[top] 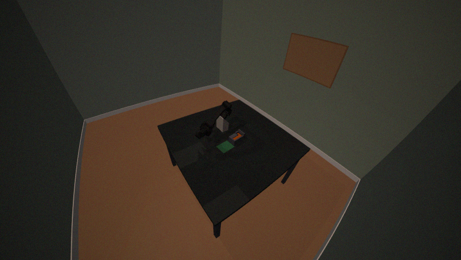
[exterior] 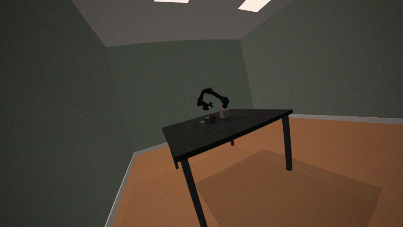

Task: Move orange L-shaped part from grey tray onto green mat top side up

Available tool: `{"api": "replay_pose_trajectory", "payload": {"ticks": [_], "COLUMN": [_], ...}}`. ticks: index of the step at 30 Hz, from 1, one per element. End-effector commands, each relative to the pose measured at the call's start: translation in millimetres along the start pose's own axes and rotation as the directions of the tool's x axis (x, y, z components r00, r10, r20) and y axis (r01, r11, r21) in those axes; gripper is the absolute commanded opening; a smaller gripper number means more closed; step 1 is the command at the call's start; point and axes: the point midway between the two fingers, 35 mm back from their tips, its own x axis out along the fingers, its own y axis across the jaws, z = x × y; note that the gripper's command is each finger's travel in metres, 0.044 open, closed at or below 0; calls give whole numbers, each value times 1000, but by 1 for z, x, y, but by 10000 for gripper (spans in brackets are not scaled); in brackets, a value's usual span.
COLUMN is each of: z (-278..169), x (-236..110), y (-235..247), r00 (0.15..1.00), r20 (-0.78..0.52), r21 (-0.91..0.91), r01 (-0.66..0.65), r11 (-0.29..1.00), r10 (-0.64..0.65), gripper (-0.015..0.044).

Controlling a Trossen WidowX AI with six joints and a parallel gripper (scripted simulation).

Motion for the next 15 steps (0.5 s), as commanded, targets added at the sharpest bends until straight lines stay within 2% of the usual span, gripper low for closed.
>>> {"api": "replay_pose_trajectory", "payload": {"ticks": [1, 4, 8, 15], "z": [1, 10, 42, 122], "x": [-3, -24, -77, -165], "y": [0, 3, 17, 69], "r00": [1000, 998, 981, 895], "r20": [4, 21, 111, 315], "r21": [7, 59, 196, 408], "r01": [5, 50, 133, 172], "r11": [1000, 997, 972, 897], "r10": [-5, -51, -157, -315], "gripper": [374, 295, 190, 180]}}
